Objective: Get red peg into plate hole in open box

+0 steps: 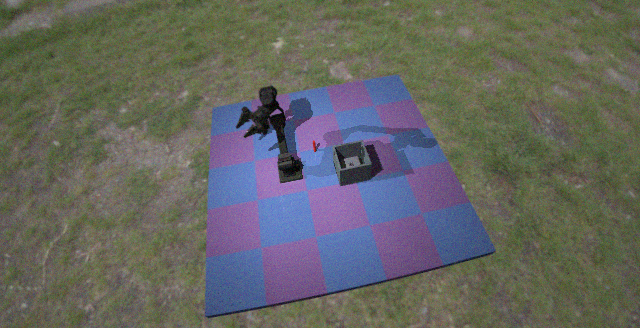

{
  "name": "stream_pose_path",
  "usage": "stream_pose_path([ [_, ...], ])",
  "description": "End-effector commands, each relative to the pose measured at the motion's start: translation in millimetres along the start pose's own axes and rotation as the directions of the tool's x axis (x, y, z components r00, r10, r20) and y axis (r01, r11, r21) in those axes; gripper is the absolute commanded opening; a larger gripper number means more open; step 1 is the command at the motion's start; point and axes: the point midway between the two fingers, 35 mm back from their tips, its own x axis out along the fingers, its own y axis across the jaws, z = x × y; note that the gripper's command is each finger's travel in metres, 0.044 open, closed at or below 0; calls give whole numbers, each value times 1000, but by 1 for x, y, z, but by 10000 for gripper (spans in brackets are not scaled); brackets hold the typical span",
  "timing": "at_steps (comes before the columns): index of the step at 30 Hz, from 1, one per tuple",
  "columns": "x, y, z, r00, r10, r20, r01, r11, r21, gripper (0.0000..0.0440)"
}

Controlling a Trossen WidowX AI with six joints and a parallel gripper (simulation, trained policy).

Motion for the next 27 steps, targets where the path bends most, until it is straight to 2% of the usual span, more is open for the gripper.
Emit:
stream_pose_path([
  [1, 0, -2, -2, 1000, -10, -2, 10, 1000, 26, 425],
  [3, 2, -8, -5, 999, -44, 4, 44, 996, 83, 440],
  [12, 13, -46, -18, 975, -219, 42, 192, 922, 337, 440],
  [20, 17, -84, -26, 922, -377, 85, 275, 795, 541, 440],
  [27, 14, -118, -31, 849, -513, 127, 294, 658, 693, 440],
])
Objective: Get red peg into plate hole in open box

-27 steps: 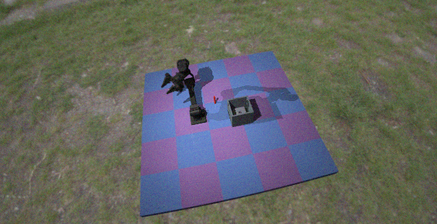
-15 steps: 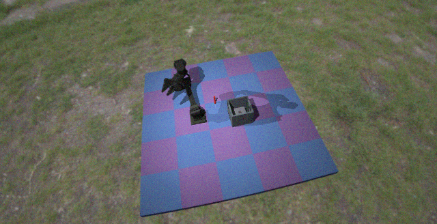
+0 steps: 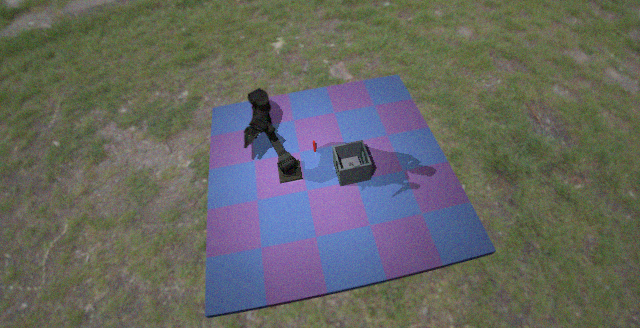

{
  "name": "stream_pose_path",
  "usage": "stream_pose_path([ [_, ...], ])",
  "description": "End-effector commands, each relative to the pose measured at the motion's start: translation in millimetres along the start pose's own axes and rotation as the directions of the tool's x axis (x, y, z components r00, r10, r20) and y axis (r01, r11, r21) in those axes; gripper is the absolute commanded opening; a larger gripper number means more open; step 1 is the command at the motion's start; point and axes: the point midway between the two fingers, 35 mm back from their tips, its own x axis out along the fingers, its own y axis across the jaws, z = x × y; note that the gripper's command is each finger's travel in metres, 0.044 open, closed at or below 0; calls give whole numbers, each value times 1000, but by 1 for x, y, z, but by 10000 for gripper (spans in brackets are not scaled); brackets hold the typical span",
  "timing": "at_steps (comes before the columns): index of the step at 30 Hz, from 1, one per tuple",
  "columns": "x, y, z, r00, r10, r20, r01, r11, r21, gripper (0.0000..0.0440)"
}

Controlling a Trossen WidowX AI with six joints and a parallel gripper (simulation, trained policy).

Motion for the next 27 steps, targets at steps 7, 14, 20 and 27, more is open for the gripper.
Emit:
stream_pose_path([
  [7, 11, -36, 24, 978, -111, 178, 68, 971, 230, 440],
  [14, 13, -62, 48, 928, -186, 323, 46, 917, 395, 440],
  [20, 10, -82, 72, 862, -237, 447, -27, 861, 508, 440],
  [27, 0, -102, 101, 761, -275, 587, -167, 792, 587, 440],
])
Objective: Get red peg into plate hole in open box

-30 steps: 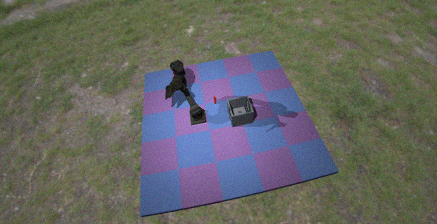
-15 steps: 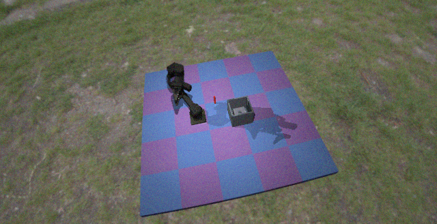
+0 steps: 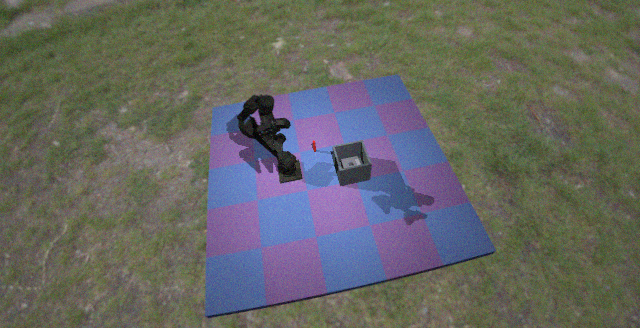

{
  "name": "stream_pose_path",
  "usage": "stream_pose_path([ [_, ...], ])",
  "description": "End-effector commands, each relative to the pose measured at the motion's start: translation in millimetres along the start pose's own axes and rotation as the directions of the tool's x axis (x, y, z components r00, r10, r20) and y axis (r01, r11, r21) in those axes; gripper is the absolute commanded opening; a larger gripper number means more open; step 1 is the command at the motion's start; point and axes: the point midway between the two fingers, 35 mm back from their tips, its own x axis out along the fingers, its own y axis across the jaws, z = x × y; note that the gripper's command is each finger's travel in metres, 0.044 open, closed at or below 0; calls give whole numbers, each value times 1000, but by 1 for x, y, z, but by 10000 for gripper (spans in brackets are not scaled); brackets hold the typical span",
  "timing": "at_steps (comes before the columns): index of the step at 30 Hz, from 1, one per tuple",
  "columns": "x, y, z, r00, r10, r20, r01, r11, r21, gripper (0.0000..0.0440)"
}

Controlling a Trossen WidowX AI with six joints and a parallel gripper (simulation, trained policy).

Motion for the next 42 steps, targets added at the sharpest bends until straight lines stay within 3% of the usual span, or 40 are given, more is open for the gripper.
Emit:
stream_pose_path([
  [1, 5, 2, 15, 997, 29, 67, -34, 997, 63, 440],
  [10, 16, 19, 56, 963, 151, 224, -196, 961, 195, 440],
  [18, 15, 39, 97, 887, 273, 374, -395, 867, 304, 440],
  [31, -2, 84, 149, 710, 482, 514, -691, 620, 372, 440],
  [42, -27, 129, 177, 540, 656, 526, -839, 376, 393, 440],
])
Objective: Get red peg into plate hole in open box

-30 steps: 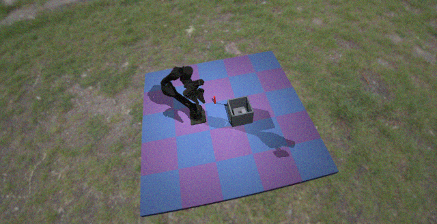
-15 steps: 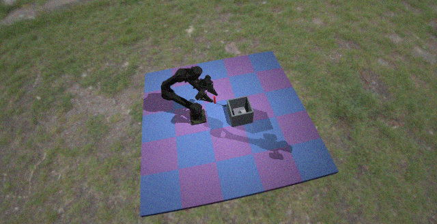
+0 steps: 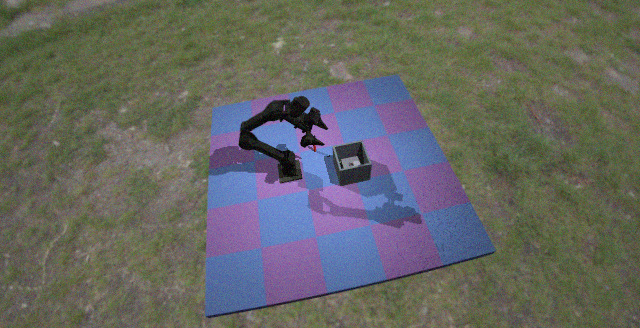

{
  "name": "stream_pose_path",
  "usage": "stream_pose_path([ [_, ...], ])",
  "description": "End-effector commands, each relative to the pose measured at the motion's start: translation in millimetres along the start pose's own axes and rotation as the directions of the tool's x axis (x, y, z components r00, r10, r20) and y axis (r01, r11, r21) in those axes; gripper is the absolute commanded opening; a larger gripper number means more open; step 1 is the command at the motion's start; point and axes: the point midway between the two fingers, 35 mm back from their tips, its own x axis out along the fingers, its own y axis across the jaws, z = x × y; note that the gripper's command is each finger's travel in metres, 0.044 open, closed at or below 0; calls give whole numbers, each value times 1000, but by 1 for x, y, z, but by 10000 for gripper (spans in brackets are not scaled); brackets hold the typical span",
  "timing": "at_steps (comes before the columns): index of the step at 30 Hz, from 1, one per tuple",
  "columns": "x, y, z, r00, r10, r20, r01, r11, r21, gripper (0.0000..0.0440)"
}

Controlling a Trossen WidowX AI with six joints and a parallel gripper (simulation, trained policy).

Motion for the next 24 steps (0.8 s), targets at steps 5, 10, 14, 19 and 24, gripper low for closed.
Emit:
stream_pose_path([
  [5, 16, 30, -14, 988, 116, -102, -105, 989, 107, 440],
  [10, 24, 51, -26, 966, 186, -182, -152, 971, 186, 440],
  [14, 29, 66, -37, 940, 231, -251, -169, 954, 248, 440],
  [19, 35, 83, -53, 898, 274, -345, -163, 934, 319, 440],
  [24, 39, 98, -72, 845, 301, -442, -127, 916, 381, 440],
])
